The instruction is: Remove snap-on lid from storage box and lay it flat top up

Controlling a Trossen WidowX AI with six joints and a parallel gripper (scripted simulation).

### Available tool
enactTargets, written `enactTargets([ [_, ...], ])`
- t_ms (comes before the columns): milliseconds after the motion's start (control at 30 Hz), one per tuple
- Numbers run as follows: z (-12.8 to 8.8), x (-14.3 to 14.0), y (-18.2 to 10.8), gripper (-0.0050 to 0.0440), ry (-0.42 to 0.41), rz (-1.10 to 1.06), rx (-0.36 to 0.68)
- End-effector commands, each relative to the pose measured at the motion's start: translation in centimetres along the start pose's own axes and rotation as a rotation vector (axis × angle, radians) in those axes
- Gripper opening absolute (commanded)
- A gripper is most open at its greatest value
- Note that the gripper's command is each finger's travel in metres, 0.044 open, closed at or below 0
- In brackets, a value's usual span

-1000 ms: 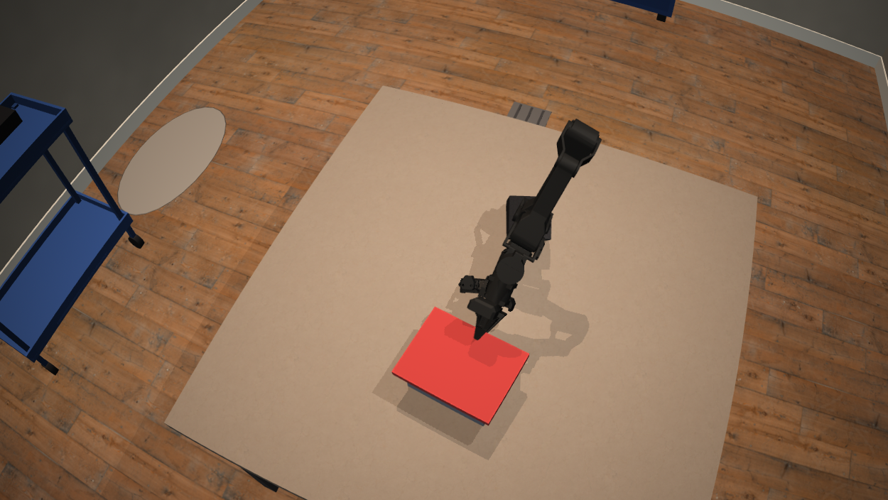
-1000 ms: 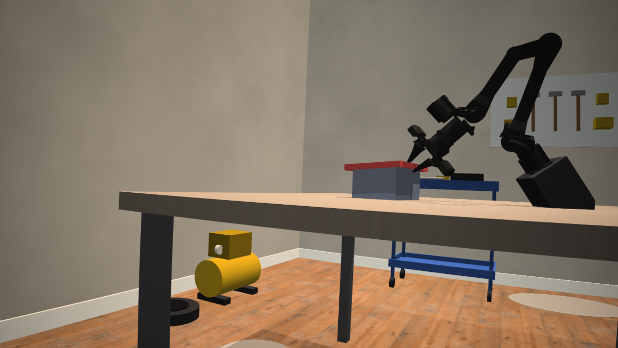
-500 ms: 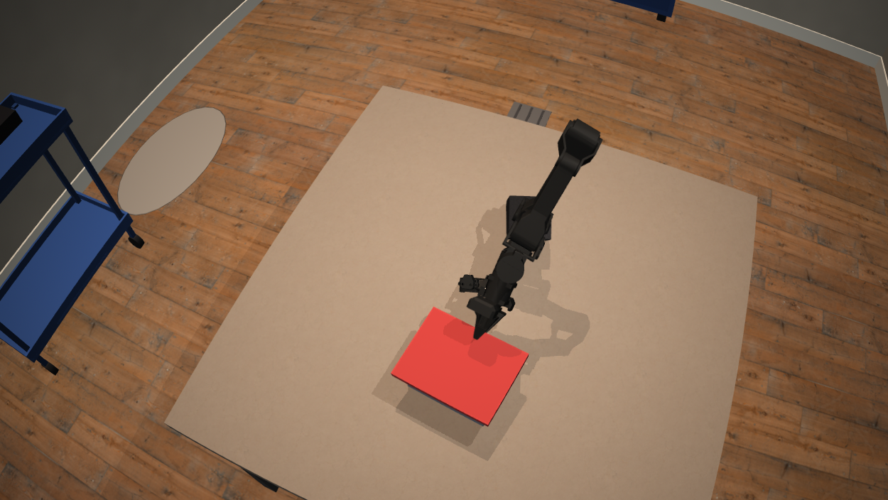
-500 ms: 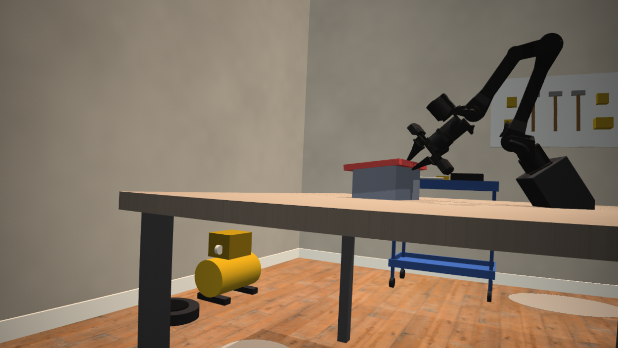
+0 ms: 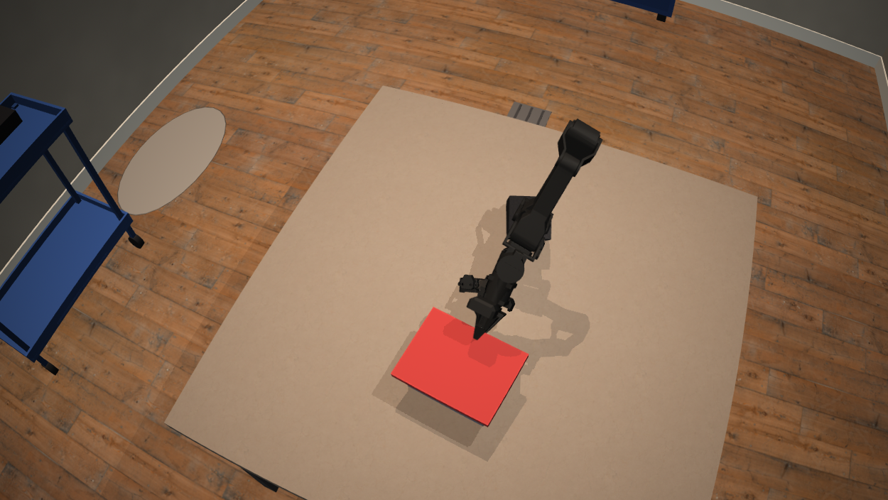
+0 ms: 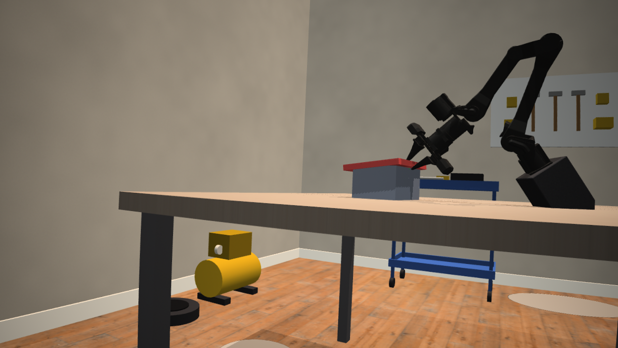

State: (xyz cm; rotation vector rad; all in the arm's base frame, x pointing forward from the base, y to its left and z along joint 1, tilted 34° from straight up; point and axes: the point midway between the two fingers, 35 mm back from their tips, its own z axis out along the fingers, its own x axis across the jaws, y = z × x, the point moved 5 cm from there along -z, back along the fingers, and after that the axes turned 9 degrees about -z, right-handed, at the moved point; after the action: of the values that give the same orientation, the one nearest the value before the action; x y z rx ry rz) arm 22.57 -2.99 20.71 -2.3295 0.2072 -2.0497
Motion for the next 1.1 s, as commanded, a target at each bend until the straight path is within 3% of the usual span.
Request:
enactTargets([
  [0,0.1,-0.1,0.0,-0.0050,-0.006,-0.001,0.000],
  [667,0.2,0.0,0.0,-0.0050,-0.006,-0.001,0.000],
  [1067,-0.7,1.5,0.2,-0.0050,-0.016,0.002,0.000],
])
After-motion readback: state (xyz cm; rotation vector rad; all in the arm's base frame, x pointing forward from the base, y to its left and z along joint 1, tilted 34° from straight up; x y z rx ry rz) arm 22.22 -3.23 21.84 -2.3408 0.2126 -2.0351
